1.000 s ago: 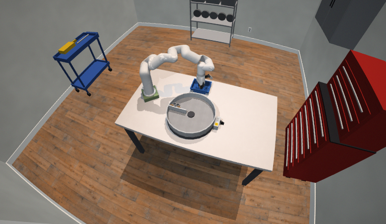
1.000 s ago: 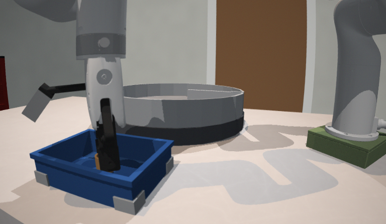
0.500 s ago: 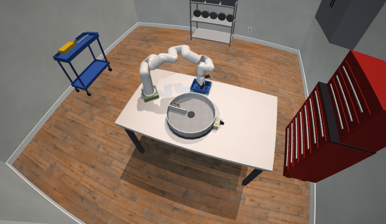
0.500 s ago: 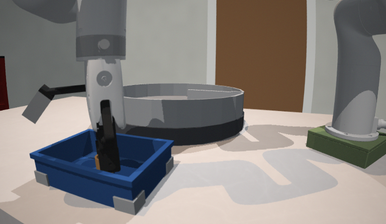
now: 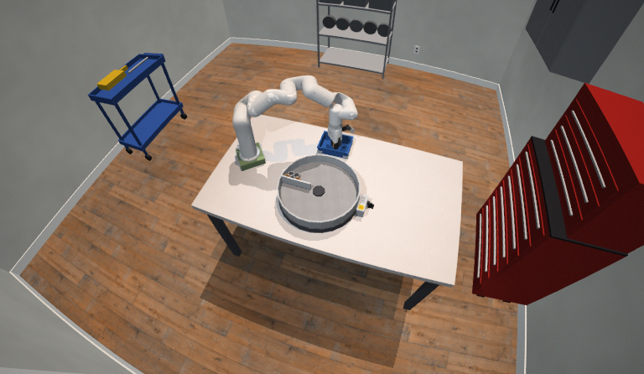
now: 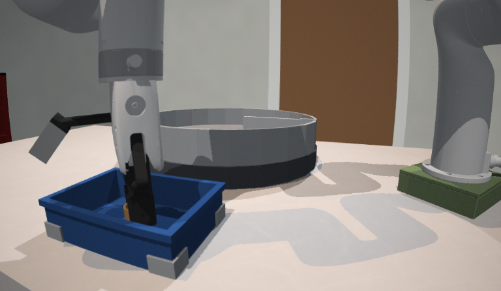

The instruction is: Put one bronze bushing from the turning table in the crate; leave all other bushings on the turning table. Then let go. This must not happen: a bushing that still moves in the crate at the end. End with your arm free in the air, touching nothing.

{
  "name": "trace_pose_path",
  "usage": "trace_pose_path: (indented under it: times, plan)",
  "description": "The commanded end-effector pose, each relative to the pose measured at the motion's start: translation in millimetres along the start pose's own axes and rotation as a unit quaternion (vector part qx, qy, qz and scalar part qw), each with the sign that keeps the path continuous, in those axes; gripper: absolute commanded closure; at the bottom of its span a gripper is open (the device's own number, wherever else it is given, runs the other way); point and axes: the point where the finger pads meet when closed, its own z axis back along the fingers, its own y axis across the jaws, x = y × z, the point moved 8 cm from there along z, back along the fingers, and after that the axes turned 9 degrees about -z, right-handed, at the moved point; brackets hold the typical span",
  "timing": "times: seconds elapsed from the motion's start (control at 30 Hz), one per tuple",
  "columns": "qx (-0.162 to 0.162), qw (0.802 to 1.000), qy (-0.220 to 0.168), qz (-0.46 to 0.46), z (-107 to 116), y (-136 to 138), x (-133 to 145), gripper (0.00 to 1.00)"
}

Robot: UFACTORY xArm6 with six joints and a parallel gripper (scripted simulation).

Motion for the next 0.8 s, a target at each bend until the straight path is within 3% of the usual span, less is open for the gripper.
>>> trace_pose_path:
  times: [0.0, 0.3, 0.33, 0.77]
  plan:
    - [0.0, 1.0, 0.002, 0.0, 1.7, 0.1, -1.0, 1.0]
    - [0.0, 1.0, 0.002, 0.0, 1.7, 0.1, -1.0, 1.0]
    - [0.0, 1.0, 0.002, 0.0, 1.7, 0.1, -1.0, 0.59]
    - [0.0, 1.0, 0.002, 0.0, 1.7, 0.1, -1.0, 0.59]
